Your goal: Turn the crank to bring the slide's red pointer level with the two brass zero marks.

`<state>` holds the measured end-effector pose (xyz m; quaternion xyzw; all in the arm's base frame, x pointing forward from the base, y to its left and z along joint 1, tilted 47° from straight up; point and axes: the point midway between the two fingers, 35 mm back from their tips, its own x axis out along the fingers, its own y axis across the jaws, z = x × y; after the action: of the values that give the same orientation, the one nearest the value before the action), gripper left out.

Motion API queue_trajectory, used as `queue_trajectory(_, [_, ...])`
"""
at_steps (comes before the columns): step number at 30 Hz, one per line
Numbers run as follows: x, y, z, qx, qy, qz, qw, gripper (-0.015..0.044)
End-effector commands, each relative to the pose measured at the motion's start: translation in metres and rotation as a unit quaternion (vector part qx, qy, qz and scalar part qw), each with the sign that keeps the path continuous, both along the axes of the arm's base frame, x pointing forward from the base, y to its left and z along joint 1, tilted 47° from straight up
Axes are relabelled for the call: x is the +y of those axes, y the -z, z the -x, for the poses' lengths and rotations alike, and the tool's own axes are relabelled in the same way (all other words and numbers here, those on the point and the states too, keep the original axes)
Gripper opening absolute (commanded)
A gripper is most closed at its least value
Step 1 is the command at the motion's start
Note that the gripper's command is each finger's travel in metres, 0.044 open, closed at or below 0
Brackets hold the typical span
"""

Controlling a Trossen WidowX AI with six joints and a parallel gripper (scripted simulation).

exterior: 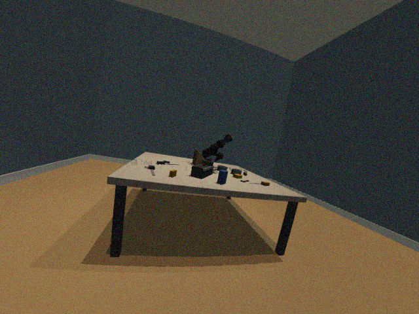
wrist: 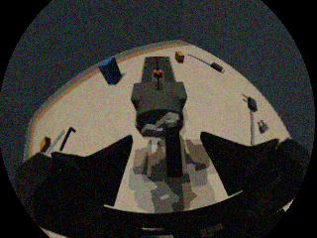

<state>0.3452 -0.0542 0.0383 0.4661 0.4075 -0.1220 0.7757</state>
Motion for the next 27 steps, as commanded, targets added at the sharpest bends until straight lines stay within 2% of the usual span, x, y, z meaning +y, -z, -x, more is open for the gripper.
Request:
queue_trajectory(1, [0.0045,0.0078,0.0022,0.005,0.005,-0.002,1.000,0.0440])
queue_trajectory(5, [0.0075,0.0104,0.0024,0.005,0.005,-0.002,1.000,0.0440])
queue_trajectory(22, [0.0075,0.0104,0.0024,0.005,0.005,-0.002,1.000,0.0000])
queue_trajectory(27, [0.0075,0.0104,0.0024,0.005,0.005,-0.002,1.000,0.0000])
